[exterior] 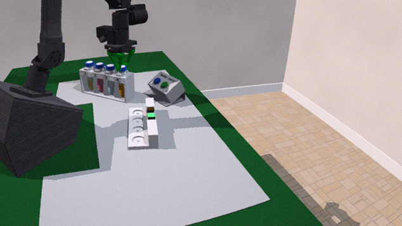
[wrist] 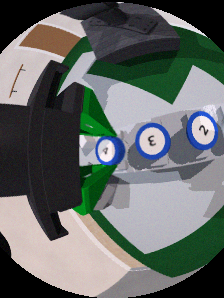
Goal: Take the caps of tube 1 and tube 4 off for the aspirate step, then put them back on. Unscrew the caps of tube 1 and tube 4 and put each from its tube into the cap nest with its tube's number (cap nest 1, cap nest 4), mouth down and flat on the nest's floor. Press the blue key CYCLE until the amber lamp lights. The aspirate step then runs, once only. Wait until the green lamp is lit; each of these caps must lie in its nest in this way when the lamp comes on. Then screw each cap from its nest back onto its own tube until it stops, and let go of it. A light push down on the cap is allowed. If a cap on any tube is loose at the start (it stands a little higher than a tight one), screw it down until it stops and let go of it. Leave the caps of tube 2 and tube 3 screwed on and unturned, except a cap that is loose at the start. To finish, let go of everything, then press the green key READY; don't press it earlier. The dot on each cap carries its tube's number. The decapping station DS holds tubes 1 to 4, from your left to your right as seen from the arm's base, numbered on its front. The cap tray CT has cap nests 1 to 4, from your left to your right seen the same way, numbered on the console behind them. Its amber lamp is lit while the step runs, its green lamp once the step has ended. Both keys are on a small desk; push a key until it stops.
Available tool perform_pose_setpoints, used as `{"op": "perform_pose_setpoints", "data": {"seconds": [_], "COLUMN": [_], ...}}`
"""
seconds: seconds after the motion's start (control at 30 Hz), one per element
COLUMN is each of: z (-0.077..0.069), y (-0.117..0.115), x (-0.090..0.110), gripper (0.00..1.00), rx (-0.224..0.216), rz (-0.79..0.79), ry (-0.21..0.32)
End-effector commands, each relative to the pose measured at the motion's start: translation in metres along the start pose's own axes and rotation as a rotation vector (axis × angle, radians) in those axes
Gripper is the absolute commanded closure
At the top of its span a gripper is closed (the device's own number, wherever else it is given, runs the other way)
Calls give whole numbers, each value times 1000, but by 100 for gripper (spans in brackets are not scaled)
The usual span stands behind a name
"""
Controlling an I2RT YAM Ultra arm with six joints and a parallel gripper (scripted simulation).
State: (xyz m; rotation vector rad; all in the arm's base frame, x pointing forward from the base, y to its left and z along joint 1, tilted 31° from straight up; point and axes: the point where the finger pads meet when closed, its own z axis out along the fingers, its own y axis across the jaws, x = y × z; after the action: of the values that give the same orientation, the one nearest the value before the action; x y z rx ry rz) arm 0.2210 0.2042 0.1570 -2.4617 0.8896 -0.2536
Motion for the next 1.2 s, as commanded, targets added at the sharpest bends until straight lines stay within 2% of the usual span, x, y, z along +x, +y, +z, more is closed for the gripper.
{"op": "perform_pose_setpoints", "data": {"seconds": [0.0,0.43,0.5,1.0,1.07,1.17], "z": [-2,-2,-2,-1,-1,-1], "y": [-2,-2,-2,-2,-2,-2], "x": [0,0,0,0,0,0], "gripper": [100,100,100,100,100,100], "rx": [9,9,9,8,8,7], "rz": [90,740,740,1490,1490,1640], "ry": [0,-3,-3,-6,-6,-7]}}
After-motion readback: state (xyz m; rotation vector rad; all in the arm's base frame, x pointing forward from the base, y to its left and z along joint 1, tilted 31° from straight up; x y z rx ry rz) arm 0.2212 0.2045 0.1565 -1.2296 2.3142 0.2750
